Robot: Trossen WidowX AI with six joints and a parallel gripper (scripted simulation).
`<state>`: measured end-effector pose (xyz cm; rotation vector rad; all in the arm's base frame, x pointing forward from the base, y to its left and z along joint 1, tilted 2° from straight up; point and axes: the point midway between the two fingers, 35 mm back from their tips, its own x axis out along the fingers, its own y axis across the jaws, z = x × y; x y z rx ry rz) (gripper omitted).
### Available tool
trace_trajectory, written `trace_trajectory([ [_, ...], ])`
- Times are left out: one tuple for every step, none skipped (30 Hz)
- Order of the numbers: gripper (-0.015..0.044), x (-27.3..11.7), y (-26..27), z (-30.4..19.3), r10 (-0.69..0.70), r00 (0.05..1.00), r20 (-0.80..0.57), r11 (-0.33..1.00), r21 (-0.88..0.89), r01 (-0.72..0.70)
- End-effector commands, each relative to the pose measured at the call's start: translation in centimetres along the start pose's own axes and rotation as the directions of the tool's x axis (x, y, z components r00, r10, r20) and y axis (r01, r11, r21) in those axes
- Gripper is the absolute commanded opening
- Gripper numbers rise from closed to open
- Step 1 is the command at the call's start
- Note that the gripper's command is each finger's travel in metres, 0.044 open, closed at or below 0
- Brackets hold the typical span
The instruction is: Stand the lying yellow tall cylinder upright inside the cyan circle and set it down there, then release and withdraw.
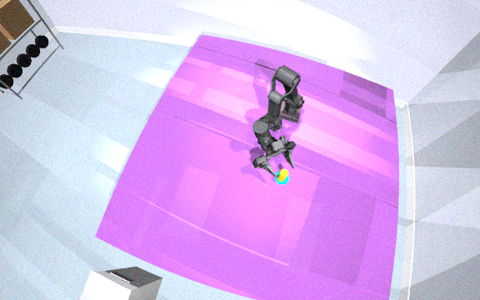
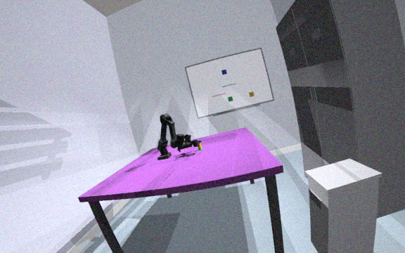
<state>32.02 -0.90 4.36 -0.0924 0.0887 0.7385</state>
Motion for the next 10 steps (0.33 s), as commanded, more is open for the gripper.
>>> trace_trajectory([
  [0.0400, -0.1, -0.3, 1.6, 0.000, 1.000, 0.004, 1.000, 0.011, 0.000],
  [0.0400, -0.1, -0.3, 2.0, 0.000, 1.000, 0.004, 1.000, 0.015, 0.000],
  [0.0400, -0.2, -0.3, 2.4, 0.000, 1.000, 0.004, 1.000, 0.019, 0.000],
  [0.0400, -0.2, -0.3, 2.8, -0.001, 1.000, 0.004, 1.000, 0.023, 0.000],
  [0.0400, -0.3, -0.4, 3.1, -0.001, 1.000, 0.004, 1.000, 0.027, 0.001],
  [0.0400, -0.3, -0.4, 3.5, -0.001, 1.000, 0.004, 1.000, 0.030, 0.001],
  [0.0400, -0.4, -0.4, 3.9, -0.001, 1.000, 0.005, 0.999, 0.034, 0.001],
  [0.0400, -0.4, -0.3, 4.3, -0.002, 1.000, 0.005, 0.999, 0.038, 0.001],
  [0.0400, -0.5, -0.3, 4.7, -0.002, 1.000, 0.005, 0.999, 0.042, 0.002],
  [0.0400, -0.5, -0.3, 5.0, -0.002, 1.000, 0.005, 0.999, 0.046, 0.002],
])
